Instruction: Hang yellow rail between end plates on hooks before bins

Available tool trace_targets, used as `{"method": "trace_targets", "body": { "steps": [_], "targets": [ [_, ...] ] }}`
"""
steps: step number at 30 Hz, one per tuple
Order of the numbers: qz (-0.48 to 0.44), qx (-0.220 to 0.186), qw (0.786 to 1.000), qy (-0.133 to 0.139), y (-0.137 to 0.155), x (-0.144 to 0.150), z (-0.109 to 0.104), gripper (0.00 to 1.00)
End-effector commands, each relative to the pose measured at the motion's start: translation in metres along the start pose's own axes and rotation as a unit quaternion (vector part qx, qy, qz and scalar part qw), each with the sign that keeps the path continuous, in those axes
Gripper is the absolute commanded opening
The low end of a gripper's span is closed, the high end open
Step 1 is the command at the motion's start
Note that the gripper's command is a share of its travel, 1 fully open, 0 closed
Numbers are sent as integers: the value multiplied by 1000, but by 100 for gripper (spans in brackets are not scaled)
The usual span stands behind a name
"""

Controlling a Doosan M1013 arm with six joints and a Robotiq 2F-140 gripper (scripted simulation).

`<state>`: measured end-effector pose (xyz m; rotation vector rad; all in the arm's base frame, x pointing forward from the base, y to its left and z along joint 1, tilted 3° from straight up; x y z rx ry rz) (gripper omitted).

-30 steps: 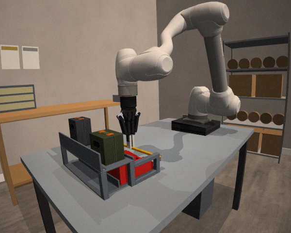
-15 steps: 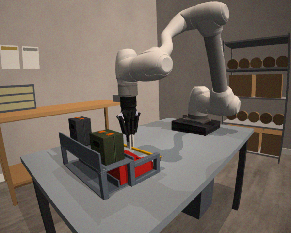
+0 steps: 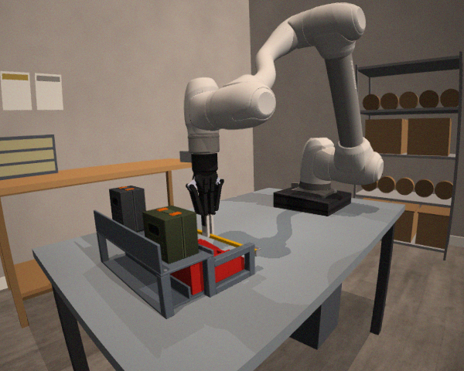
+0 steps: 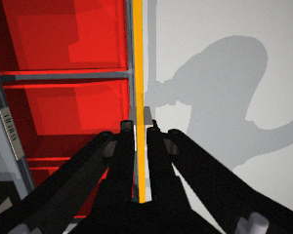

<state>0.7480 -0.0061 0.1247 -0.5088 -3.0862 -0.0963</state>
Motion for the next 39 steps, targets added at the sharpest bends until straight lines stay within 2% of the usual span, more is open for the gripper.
{"method": "trace_targets", "body": {
  "steps": [1,14,15,39],
  "targets": [
    [-1,1,1000,0,0,2,3,10],
    [-1,1,1000,1,0,3,4,10],
    [0,0,1000,0,0,0,0,37],
    [0,0,1000,0,0,0,0,37]
  ]
}}
Point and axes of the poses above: the point where the finger pads meet when closed, its own z axis out along the fingers, its own x axis across the jaws, y = z × x, the point moved 10 cm from there along -z, back along the fingers, and after that the axes turned 14 degrees about z, right-handed, at the moved point
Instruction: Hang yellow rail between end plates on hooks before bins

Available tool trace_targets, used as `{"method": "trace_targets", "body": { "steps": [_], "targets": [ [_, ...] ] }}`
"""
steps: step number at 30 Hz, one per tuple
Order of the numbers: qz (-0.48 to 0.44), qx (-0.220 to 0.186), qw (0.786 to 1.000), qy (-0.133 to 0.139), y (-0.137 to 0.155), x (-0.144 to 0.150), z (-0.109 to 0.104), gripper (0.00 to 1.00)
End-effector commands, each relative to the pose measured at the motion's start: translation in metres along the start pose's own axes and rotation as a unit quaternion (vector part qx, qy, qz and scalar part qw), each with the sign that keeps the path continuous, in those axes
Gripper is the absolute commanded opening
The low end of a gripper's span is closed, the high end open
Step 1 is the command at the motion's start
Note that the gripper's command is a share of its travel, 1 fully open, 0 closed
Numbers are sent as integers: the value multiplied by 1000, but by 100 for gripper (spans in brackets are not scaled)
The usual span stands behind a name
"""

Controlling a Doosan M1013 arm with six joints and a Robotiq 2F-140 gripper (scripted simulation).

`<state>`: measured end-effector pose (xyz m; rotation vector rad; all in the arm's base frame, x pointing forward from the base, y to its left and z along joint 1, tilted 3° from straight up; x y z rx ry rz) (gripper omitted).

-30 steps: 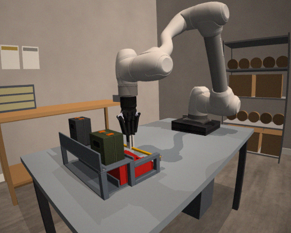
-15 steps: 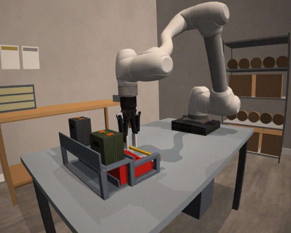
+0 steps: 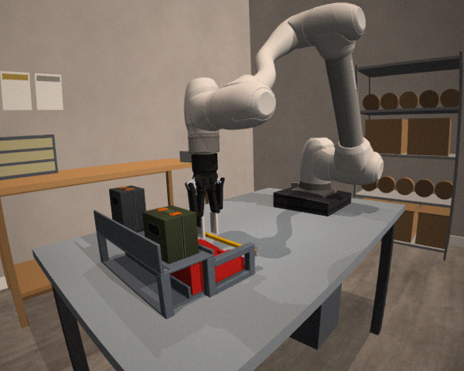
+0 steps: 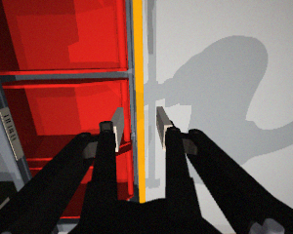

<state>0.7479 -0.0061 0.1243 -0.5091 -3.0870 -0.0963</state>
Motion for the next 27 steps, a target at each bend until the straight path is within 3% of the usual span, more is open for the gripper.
{"method": "trace_targets", "body": {
  "steps": [1,26,27],
  "targets": [
    [0,0,1000,0,0,0,0,37],
    [0,0,1000,0,0,0,0,37],
    [0,0,1000,0,0,0,-8,37]
  ]
}}
Point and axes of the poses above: the point where the finger pads meet when closed, its own z axis out along the fingers, its own x axis across the jaws, y = z × x, the point moved 10 cm from there along -z, back along the fingers, and after that the axes turned 14 degrees about z, right-handed, at the moved point
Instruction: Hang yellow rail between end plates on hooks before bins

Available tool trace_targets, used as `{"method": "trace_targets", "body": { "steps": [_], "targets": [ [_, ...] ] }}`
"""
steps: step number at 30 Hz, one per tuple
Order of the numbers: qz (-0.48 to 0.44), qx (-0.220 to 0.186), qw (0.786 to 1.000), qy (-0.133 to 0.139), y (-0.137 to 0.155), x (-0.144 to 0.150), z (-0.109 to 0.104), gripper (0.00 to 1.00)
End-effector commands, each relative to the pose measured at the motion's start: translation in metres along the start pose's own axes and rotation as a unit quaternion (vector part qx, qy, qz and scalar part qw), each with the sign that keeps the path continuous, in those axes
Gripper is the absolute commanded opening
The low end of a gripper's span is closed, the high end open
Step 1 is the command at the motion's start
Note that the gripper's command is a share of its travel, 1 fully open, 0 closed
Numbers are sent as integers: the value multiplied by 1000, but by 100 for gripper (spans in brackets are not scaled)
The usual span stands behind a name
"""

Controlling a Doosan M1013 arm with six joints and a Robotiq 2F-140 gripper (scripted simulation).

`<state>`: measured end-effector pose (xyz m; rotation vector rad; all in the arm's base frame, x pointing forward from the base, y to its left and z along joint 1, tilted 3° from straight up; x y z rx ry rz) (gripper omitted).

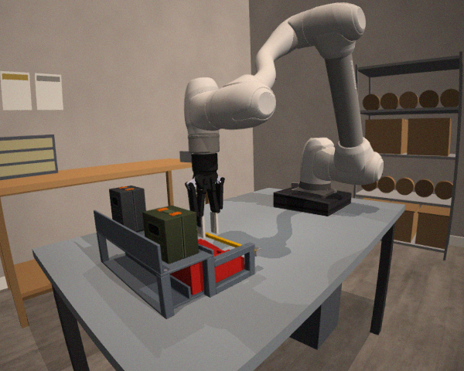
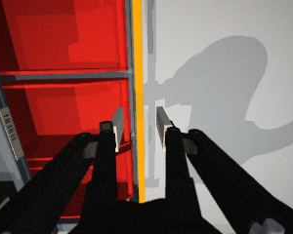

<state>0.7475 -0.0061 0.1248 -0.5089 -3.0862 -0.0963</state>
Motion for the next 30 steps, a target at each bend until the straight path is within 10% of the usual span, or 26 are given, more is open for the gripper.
{"method": "trace_targets", "body": {
  "steps": [1,16,21,30],
  "targets": [
    [0,0,1000,0,0,0,-16,37],
    [-1,1,1000,1,0,-1,-40,37],
    [-1,1,1000,1,0,-2,-94,37],
    [-1,1,1000,1,0,-2,-94,37]
  ]
}}
Point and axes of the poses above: the point where the finger pads meet when closed, its own z axis out along the fingers, its own x axis across the jaws, y = z × x, the point moved 10 cm from there along -z, back along the fingers, and after that the axes turned 14 degrees about z, right-handed, at the moved point
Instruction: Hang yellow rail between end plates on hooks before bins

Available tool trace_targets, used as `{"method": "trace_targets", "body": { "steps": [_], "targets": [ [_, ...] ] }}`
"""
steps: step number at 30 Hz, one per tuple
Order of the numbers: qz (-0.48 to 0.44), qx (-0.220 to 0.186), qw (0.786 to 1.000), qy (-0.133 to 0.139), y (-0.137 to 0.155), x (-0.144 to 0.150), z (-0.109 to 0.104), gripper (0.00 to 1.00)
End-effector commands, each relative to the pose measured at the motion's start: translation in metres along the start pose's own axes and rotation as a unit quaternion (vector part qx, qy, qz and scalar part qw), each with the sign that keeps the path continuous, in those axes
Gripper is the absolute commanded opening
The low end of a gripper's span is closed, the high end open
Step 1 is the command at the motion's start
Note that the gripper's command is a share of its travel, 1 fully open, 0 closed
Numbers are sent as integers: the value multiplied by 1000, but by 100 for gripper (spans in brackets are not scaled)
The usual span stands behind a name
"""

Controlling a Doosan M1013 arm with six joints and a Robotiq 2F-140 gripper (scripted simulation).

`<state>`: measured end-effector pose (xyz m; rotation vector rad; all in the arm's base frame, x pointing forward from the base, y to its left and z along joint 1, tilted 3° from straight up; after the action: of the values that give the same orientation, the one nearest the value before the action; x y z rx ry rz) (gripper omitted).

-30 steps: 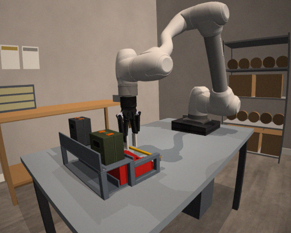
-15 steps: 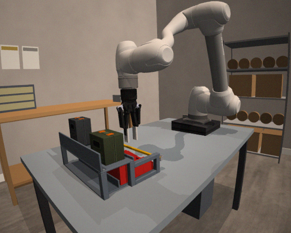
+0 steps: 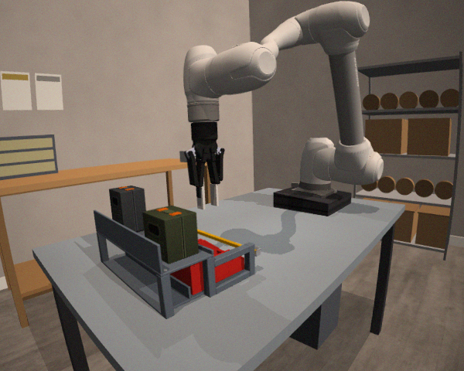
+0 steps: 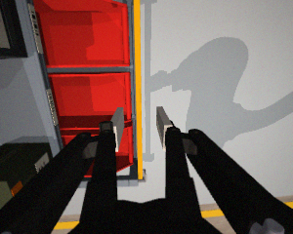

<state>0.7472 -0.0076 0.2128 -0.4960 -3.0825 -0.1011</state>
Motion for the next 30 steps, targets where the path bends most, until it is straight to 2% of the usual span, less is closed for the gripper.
{"method": "trace_targets", "body": {
  "steps": [1,30],
  "targets": [
    [3,2,1000,-3,-4,-4,-6,37],
    [3,2,1000,-3,-7,-6,-1,37]
  ]
}}
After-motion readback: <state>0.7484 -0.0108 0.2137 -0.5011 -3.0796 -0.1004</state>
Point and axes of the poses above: the point where the finger pads meet when closed, its own z axis out along the fingers, its own x axis across the jaws, y = z × x, the point moved 10 cm from there along -z, back along the fingers, and after that the axes turned 14 degrees about z, right-handed, at the moved point
